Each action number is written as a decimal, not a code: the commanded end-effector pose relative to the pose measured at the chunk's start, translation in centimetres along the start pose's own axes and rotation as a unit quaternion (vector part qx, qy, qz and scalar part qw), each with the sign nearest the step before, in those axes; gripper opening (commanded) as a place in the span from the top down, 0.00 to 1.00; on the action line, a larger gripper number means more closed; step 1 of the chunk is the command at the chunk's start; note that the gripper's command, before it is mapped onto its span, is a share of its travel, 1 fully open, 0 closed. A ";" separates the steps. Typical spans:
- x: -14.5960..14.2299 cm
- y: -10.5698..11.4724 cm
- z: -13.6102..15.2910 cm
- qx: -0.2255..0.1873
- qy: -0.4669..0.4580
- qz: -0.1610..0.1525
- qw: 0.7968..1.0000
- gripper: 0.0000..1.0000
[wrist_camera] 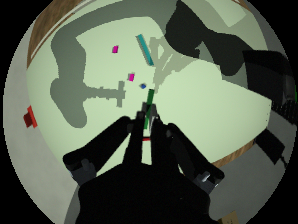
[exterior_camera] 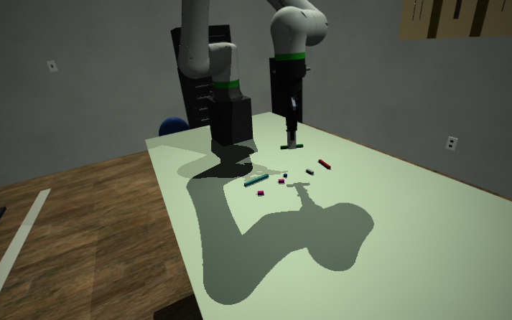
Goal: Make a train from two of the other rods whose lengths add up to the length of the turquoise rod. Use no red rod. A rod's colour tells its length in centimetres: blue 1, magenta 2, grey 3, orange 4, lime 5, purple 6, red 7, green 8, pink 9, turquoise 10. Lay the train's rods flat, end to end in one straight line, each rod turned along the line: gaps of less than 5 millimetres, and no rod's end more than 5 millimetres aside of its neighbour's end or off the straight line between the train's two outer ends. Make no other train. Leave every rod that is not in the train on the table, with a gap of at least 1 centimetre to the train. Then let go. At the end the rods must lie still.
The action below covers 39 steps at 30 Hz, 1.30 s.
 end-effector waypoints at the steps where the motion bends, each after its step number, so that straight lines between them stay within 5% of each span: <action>1: -3.4 -0.2 0.0 0.000 -0.015 0.004 1.000 0.97; 5: -6.0 -0.4 -0.3 -0.001 -0.028 0.004 1.000 0.97; 22: -6.0 -0.7 -0.3 -0.001 -0.028 0.004 1.000 0.97; 39: -5.9 -6.3 -0.3 -0.001 -0.028 0.004 1.000 0.97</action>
Point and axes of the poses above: the point where the finger pads meet when closed, its own y axis back along the fingers, its own x axis across the jaws, z = x × y, the point moved 8 cm from there along y, back along the fingers, and after that the axes turned 6 degrees about y, right-handed, at the moved point
